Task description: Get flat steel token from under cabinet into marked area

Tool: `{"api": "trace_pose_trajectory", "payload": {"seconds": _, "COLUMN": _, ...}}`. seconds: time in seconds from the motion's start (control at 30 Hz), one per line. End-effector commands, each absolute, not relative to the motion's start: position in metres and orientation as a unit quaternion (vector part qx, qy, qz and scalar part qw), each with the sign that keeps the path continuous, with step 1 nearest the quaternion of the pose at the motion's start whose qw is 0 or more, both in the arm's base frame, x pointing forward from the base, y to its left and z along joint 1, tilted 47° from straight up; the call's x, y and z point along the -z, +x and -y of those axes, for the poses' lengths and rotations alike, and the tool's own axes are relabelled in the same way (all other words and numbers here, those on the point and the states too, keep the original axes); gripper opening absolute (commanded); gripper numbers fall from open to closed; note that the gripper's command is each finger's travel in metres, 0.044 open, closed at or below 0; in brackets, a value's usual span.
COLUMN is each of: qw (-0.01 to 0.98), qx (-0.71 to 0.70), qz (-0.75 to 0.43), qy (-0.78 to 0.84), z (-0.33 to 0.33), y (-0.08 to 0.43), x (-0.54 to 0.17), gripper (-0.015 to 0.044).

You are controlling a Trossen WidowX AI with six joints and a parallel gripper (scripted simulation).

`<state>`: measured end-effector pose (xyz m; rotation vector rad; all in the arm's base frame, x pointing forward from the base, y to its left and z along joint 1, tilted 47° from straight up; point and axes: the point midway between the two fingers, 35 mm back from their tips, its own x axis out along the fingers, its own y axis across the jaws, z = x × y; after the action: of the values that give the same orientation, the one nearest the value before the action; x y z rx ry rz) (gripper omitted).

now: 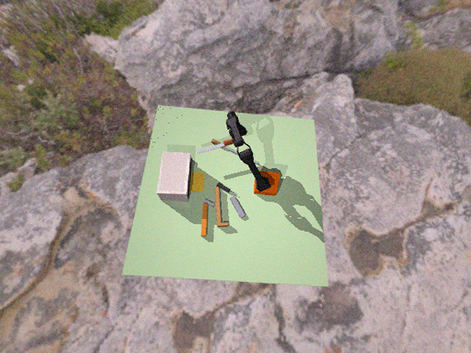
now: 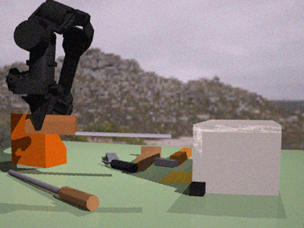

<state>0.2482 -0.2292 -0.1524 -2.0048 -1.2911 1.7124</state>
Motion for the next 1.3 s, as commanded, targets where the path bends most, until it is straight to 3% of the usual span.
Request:
{"api": "trace_pose_trajectory", "payload": {"seconds": 0.0, "qw": 0.105, "qx": -0.575, "qz": 0.430, "qy": -0.688, "z": 0.230, "y": 0.251, "x": 0.146, "gripper": 0.0000}}
{"api": "trace_pose_trajectory", "payload": {"seconds": 1.27, "qw": 0.109, "qx": -0.577, "qz": 0.428, "qy": -0.687, "z": 0.205, "y": 0.250, "x": 0.121, "gripper": 0.0000}}
